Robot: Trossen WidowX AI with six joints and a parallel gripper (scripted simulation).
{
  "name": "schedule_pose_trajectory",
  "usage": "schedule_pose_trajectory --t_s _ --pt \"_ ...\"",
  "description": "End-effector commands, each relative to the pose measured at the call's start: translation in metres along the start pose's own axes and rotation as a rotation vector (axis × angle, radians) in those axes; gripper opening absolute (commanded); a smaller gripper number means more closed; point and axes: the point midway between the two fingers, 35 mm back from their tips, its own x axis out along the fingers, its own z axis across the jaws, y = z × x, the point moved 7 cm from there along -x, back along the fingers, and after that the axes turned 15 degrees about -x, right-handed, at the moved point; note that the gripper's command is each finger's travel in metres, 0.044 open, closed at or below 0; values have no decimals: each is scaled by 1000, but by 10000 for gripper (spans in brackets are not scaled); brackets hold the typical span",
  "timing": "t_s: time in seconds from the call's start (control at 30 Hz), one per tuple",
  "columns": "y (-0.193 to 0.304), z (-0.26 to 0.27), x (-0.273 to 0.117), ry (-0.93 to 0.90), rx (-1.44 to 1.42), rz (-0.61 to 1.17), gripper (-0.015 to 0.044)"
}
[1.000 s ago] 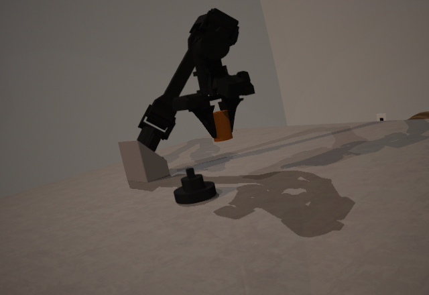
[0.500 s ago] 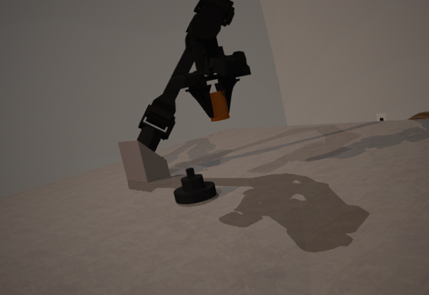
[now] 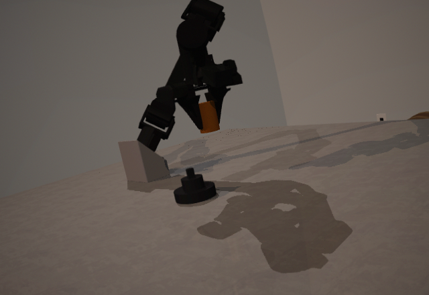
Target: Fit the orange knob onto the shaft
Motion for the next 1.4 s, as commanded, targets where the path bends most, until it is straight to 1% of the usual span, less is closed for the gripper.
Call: schedule_pose_trajectory --t_s 0.0,0.63,0.83,1.1,1.37 --pt "2 -16 4 6 1 -2 0" --pt "13 -71 32 7 -1 -3 0" --pt "13 -73 36 7 -1 -3 0" --pt "13 -73 58 6 -1 -3 0" --pt "12 -74 55 6 -8 -3 0"
